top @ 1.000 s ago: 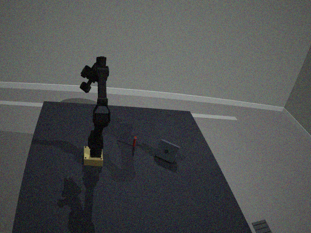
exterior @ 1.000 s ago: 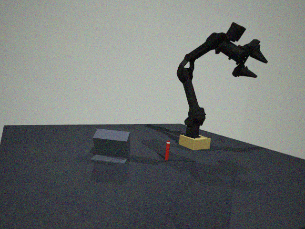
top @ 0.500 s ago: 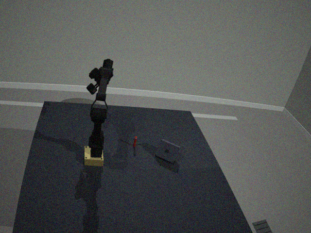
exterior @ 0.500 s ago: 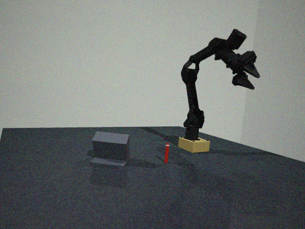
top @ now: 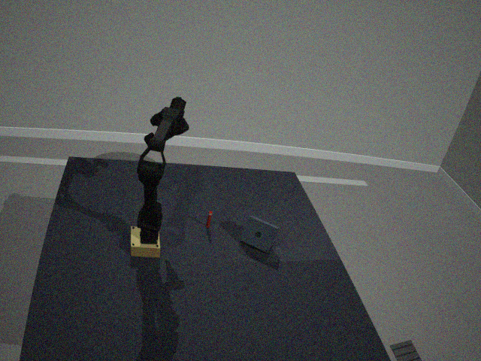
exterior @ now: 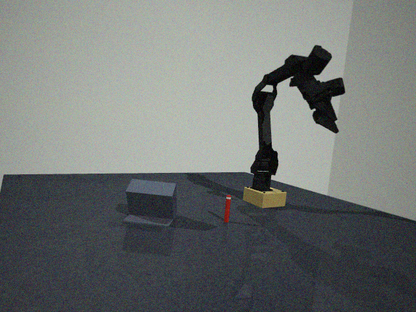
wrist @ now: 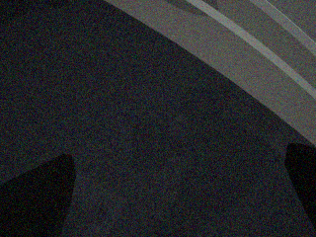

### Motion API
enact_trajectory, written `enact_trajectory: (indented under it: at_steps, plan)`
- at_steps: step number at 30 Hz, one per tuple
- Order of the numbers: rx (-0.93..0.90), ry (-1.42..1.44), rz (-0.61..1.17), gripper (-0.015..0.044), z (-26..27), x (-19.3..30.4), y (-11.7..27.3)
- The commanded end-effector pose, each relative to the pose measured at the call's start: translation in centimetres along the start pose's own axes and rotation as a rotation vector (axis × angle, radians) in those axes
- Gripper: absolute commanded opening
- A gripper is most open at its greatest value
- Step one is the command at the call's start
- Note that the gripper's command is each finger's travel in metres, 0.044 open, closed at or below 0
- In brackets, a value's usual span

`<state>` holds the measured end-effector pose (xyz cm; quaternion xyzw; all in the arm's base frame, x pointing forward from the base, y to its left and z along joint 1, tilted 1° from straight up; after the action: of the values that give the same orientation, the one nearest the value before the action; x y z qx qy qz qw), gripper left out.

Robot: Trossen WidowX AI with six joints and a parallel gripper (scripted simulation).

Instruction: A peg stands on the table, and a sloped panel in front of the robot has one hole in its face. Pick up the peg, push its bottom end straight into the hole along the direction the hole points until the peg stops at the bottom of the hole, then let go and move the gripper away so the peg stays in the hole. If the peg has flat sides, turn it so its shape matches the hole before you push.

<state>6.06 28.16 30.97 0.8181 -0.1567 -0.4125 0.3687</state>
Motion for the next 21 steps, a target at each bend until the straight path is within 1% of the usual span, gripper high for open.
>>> enact_trajectory:
  at_steps: [1, 21]
  plan:
    - [0.004, -0.099, 0.068, 0.044, -0.9, 2.0, -1.0]
    - [0.054, -0.583, 0.343, 0.044, -4.5, 11.8, -3.9]
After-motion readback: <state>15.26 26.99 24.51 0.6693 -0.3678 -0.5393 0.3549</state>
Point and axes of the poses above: the point midway between the two fingers, 35 mm back from their tips, its own y axis back along the fingers, its own z axis across the jaws, x = y × z, the point moved 3 cm from there along y, back along the fingers, and after that the axes turned 4 degrees about y, right-handed, at the moved point
